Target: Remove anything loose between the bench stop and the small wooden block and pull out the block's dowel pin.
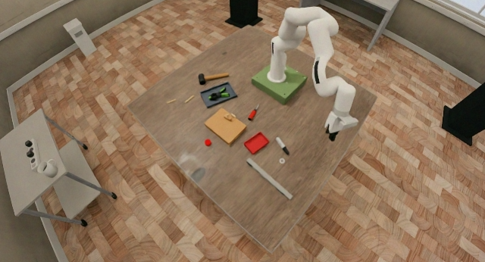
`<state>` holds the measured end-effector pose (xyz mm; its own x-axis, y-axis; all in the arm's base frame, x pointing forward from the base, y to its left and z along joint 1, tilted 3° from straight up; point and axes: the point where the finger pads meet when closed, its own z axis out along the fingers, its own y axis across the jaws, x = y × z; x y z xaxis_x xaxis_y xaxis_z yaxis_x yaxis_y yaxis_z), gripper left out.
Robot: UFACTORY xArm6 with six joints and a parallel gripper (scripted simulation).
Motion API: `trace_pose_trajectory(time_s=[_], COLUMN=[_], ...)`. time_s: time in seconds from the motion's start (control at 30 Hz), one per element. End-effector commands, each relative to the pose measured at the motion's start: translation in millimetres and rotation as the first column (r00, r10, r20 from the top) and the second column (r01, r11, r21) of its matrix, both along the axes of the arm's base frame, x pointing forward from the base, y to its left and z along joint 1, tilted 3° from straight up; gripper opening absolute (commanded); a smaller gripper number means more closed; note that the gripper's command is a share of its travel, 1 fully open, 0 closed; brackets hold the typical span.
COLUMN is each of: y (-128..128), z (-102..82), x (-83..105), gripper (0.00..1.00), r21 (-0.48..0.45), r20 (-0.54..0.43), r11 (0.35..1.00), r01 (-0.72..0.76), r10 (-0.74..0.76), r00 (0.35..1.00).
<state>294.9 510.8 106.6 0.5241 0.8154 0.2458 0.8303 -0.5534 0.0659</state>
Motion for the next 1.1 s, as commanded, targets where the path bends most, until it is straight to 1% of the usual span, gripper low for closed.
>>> trace_pose_trajectory(time_s=[0.0,0.53,0.57,0.7,0.77,0.83,0.93,1.03,1.07], y=[2.0,2.0,2.0,-1.6,-7.4,-17.0,-39.6,-73.4,-73.4], z=[3.4,3.4,3.4,3.1,2.6,1.9,0.2,-2.2,-2.2], x=[1.0,1.0,1.1,5.3,11.9,22.3,45.0,74.6,74.6], gripper=[0.01,0.01,0.0,0.0,0.0,0.0,0.0,0.0,0.0], r21=[0.007,0.007,0.007,0.005,0.002,-0.003,-0.015,-0.031,-0.031], r20=[0.004,0.004,0.004,0.003,0.001,-0.002,-0.009,-0.019,-0.019], r11=[1.0,1.0,1.0,1.0,1.0,0.999,0.996,0.986,0.986], r01=[0.0,0.0,0.0,0.008,0.022,0.044,0.093,0.162,0.162], r10=[0.0,0.0,0.0,-0.008,-0.022,-0.044,-0.093,-0.163,-0.163], r00=[1.0,1.0,1.0,1.0,1.0,0.999,0.996,0.986,0.986])
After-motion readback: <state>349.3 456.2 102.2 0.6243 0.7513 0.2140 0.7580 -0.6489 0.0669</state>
